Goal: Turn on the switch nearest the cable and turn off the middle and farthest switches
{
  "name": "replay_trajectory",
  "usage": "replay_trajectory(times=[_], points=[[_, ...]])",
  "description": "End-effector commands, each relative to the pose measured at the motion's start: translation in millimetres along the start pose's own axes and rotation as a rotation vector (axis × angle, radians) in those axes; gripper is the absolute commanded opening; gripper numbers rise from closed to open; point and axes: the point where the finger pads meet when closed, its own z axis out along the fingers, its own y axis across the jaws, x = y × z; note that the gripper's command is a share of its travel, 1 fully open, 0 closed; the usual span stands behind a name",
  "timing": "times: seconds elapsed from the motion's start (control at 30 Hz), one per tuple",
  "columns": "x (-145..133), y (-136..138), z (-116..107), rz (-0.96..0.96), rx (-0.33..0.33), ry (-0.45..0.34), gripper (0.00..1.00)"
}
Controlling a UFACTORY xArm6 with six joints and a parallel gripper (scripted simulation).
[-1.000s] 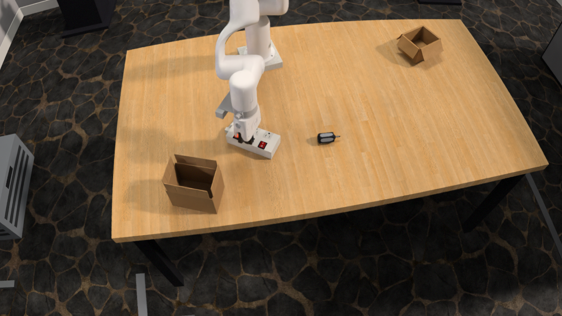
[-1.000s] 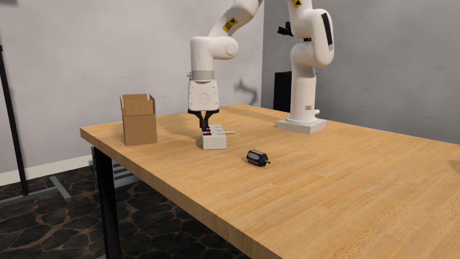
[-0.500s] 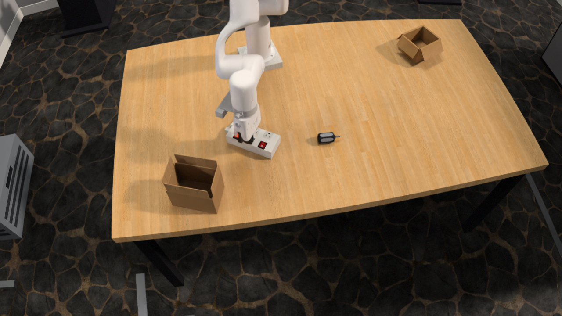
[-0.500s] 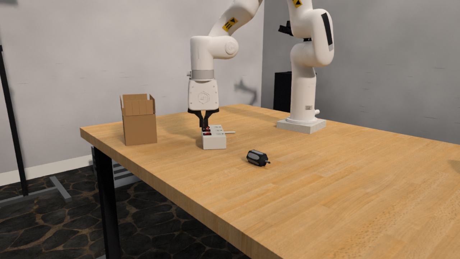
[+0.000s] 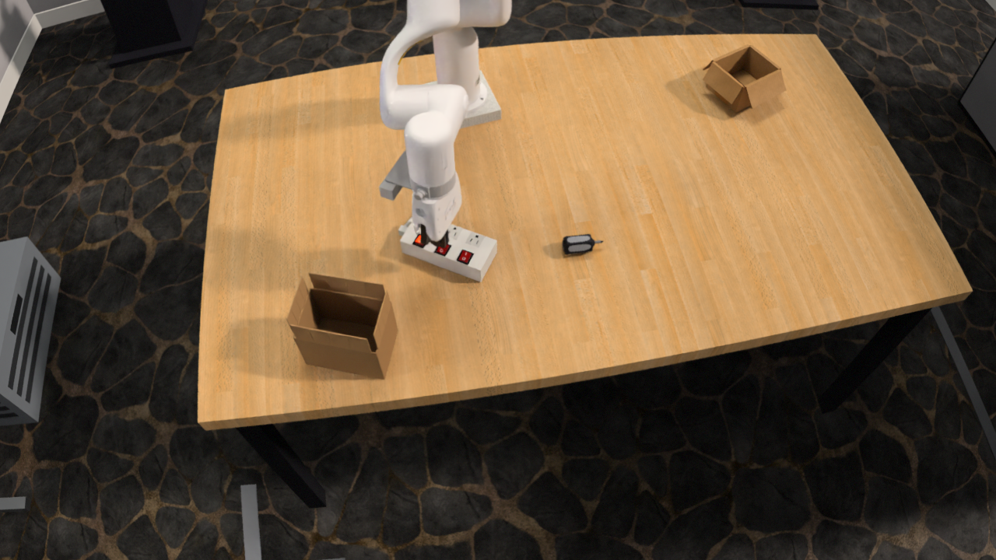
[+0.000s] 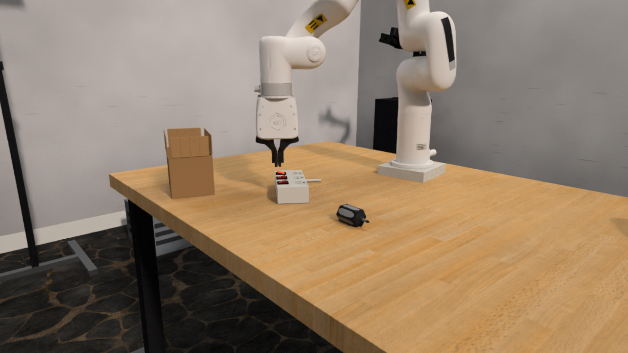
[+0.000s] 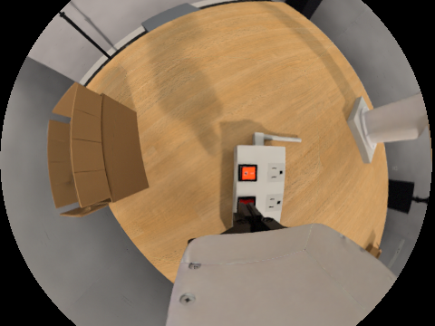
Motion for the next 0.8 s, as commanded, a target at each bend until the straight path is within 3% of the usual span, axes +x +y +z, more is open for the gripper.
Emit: replay_trajectory(times=[0.0, 0.73, 0.77], points=[[-0.4, -1.0, -7.6, 0.000, 0.003, -0.001, 0.00], [-0.4, -0.9, -8.2, 0.000, 0.003, -0.001, 0.00], [-0.4, -0.9, -8.2, 0.000, 0.003, -0.001, 1.00]])
